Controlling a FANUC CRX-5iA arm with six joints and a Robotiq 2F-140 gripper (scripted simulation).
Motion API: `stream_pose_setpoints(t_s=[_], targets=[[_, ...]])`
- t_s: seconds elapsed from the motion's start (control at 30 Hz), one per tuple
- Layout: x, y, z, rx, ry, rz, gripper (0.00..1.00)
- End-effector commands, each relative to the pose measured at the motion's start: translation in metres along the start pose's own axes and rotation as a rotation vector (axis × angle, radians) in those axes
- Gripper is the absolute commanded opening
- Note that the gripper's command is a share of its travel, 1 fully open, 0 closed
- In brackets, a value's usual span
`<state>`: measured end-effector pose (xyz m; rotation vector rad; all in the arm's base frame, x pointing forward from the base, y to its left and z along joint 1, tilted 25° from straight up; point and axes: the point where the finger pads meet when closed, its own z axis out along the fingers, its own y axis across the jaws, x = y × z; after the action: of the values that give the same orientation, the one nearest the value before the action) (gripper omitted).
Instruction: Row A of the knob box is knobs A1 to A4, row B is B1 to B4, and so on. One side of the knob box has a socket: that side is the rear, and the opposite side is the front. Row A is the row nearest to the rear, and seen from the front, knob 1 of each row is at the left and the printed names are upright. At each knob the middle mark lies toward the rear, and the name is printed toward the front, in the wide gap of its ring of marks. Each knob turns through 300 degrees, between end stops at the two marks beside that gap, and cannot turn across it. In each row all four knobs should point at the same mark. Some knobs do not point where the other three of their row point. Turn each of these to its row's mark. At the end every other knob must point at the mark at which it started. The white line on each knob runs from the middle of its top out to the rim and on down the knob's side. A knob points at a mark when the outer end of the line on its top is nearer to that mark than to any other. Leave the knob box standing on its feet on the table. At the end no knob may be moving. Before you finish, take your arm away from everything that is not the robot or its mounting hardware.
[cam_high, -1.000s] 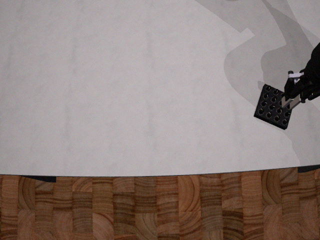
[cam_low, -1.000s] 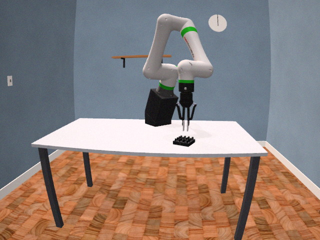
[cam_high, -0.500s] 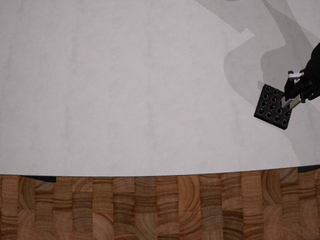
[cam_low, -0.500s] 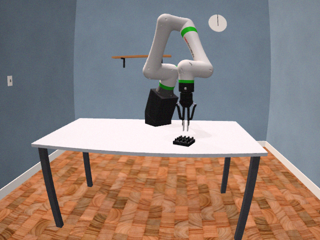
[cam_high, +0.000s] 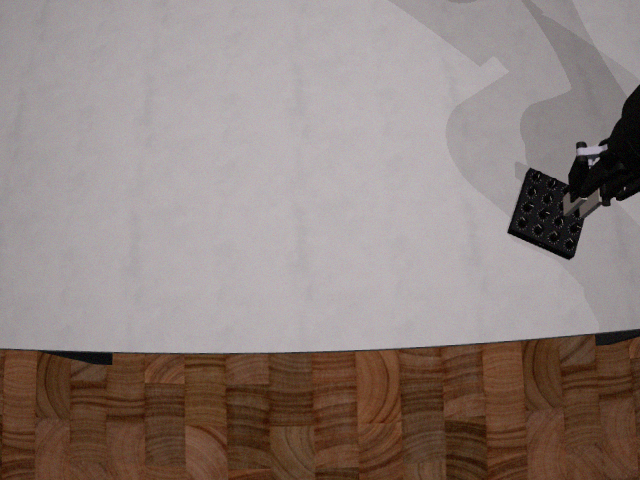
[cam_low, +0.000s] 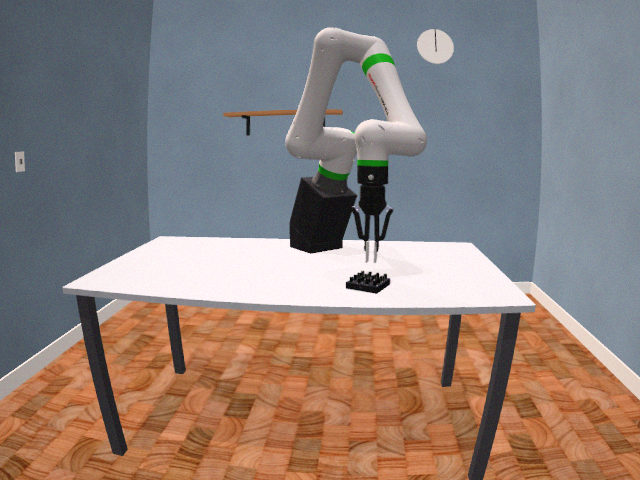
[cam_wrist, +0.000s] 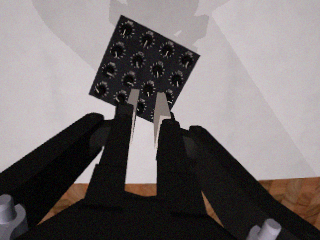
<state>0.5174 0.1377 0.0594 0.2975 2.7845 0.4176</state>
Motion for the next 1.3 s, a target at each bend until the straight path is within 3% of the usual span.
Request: stream_pose_setpoints(t_s=[0.0,1.27], targets=[[0.000,0.000,0.000,0.000,0.000,0.000,0.12],[0.000,0.001,0.036,0.000,0.000,0.000,0.12]])
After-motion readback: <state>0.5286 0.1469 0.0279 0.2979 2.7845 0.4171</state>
